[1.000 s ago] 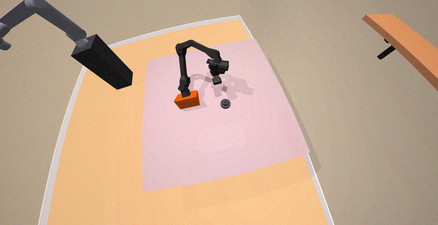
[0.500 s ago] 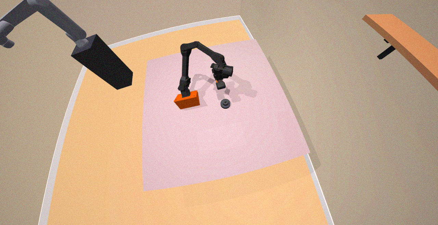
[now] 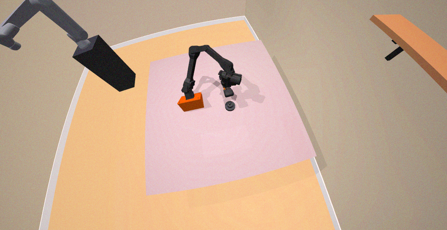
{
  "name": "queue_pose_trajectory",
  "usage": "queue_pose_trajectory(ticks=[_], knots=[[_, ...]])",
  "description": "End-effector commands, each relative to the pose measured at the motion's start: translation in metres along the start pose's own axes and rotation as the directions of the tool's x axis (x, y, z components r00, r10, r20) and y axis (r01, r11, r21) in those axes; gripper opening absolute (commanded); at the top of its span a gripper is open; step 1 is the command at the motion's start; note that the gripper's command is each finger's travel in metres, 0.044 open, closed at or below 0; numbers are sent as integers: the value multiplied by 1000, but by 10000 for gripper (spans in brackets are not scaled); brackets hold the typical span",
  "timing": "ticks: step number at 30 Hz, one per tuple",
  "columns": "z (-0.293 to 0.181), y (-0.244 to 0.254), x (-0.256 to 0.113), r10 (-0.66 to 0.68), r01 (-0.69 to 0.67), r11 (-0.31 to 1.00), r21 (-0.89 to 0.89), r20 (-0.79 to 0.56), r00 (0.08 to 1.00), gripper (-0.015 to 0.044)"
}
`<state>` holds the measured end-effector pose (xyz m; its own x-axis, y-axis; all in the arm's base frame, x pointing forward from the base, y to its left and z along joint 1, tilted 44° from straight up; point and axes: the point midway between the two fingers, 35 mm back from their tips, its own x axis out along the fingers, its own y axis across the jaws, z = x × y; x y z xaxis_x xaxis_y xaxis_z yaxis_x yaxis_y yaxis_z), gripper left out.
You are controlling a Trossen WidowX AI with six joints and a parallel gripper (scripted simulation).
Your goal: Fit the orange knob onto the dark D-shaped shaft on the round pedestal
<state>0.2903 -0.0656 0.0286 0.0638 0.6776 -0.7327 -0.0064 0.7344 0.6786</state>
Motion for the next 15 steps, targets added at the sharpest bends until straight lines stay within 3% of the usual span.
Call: queue_pose_trajectory(ticks=[1,15], knots=[[3,-15,0,-10,10,1000,-6,9,1000,0],[6,-57,15,-7,7,1000,-8,9,1000,0]])
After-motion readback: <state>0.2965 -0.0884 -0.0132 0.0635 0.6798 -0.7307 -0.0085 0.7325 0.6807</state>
